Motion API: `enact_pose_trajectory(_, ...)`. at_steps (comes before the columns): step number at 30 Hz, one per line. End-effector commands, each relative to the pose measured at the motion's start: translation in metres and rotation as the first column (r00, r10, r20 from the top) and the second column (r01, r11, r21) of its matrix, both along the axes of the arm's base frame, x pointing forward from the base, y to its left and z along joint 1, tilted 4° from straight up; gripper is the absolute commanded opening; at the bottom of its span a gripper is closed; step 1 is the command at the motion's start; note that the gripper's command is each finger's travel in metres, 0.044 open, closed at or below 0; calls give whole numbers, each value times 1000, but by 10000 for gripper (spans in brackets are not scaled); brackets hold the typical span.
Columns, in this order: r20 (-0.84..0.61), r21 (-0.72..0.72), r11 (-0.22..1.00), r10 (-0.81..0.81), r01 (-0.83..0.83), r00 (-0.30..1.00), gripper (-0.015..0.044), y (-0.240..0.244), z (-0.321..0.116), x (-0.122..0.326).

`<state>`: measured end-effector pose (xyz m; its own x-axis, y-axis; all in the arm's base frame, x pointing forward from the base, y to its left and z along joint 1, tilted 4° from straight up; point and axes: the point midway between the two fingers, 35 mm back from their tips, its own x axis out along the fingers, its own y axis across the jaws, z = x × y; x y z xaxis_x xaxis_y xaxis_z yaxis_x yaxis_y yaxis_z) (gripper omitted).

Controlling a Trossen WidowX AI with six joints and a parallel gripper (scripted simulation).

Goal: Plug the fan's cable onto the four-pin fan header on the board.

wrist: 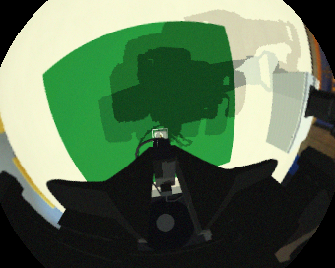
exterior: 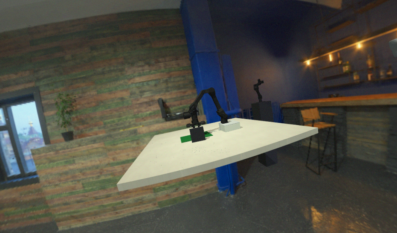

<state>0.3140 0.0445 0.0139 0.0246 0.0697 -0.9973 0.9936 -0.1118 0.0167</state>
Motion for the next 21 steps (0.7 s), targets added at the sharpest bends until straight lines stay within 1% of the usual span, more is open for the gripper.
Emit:
enact_pose_trajectory(1, 2, -2, 1000, 5, -5, 1000, 0, 0, 0, 1)
enact_pose_trajectory(21, 1, -2, 1000, 2, -2, 1000, 0, 0, -4, 0)
